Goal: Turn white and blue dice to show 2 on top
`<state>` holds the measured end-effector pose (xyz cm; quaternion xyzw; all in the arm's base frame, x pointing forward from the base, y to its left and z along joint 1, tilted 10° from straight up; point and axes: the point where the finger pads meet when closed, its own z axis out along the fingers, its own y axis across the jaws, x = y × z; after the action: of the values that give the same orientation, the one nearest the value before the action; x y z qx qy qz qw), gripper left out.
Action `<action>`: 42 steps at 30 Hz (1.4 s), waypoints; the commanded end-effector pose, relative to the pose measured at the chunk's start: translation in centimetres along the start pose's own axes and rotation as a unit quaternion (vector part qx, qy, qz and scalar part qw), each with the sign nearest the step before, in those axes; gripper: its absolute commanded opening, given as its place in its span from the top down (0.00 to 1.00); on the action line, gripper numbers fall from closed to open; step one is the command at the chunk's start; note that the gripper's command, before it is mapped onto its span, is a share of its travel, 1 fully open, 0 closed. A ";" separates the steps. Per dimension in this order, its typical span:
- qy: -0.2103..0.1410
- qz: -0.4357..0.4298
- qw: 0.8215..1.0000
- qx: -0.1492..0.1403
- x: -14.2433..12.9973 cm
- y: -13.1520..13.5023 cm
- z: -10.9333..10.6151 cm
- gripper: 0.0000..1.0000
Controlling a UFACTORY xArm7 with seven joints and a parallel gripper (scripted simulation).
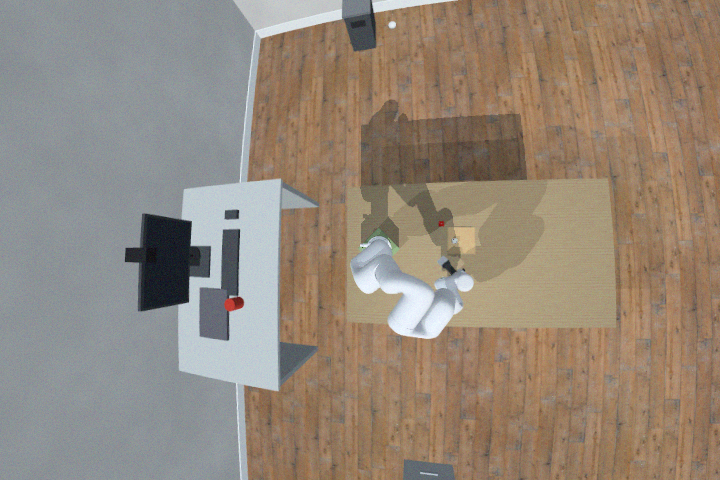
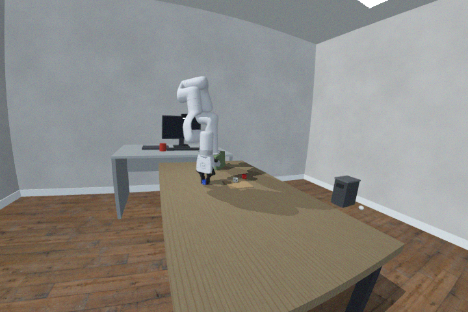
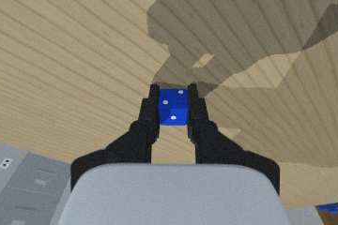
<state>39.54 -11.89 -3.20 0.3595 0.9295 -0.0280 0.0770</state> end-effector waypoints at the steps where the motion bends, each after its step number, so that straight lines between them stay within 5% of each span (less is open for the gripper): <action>1: -0.001 0.000 1.000 -0.001 -0.1 0.1 -0.1 0.79; 11: -0.001 0.000 1.000 -0.001 -0.1 0.1 -1.7 0.79; 26: -0.001 0.000 1.000 -0.001 -0.1 0.0 -7.9 0.79; 42: -0.001 0.000 1.000 0.000 -0.1 0.0 -10.0 0.79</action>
<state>38.39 -10.78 6.12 0.3606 0.9285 -0.0354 0.0813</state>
